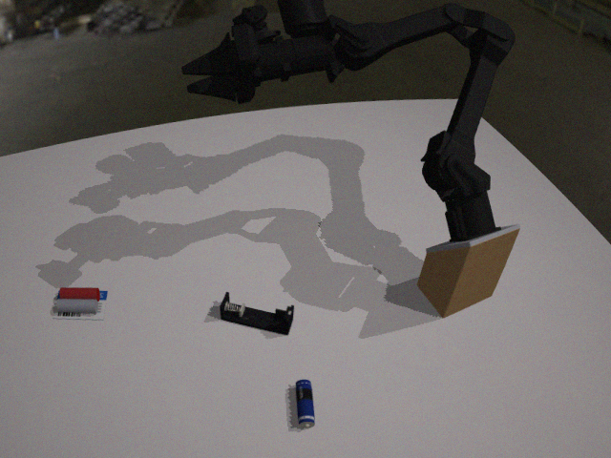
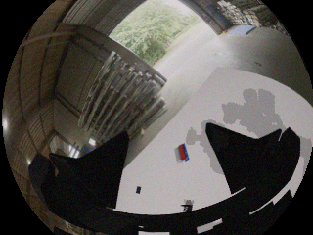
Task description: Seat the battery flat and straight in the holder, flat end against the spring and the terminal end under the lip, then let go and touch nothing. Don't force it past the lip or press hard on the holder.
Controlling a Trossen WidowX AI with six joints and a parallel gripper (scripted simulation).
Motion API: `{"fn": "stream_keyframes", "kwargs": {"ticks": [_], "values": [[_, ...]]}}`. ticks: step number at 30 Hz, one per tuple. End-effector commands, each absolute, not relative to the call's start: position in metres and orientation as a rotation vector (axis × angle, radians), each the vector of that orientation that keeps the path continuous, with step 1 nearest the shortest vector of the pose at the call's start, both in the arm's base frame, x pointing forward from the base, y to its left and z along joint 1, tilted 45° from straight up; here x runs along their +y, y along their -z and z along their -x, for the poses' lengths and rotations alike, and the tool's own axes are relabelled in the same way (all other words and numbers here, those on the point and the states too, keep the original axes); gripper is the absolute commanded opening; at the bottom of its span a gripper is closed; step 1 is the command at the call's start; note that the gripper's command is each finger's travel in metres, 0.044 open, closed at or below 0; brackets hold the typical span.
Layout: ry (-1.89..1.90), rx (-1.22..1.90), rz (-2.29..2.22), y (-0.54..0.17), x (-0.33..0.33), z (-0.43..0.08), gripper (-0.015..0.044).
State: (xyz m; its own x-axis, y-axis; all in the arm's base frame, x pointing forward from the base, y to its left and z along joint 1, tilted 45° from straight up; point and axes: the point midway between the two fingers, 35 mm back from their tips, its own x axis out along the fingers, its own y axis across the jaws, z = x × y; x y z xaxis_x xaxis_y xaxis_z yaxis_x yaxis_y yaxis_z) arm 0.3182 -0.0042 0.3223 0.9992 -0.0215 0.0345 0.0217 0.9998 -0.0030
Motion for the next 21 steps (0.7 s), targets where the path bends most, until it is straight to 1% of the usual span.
{"fn": "stream_keyframes", "kwargs": {"ticks": [1,6,7,10,14,18,21], "values": [[0.021,-0.024,-0.01,-0.32,-0.004,-0.32,0.0374],[0.066,0.245,-0.338,-0.26,0.016,-0.358,0.0242],[0.09,0.304,-0.405,-0.245,0.021,-0.365,0.0224],[0.191,0.47,-0.584,-0.2,0.039,-0.379,0.0224],[0.385,0.649,-0.767,-0.139,0.061,-0.385,0.0224],[0.629,0.757,-0.883,-0.081,0.082,-0.38,0.0224],[0.81,0.782,-0.926,-0.044,0.094,-0.37,0.0224]]}}
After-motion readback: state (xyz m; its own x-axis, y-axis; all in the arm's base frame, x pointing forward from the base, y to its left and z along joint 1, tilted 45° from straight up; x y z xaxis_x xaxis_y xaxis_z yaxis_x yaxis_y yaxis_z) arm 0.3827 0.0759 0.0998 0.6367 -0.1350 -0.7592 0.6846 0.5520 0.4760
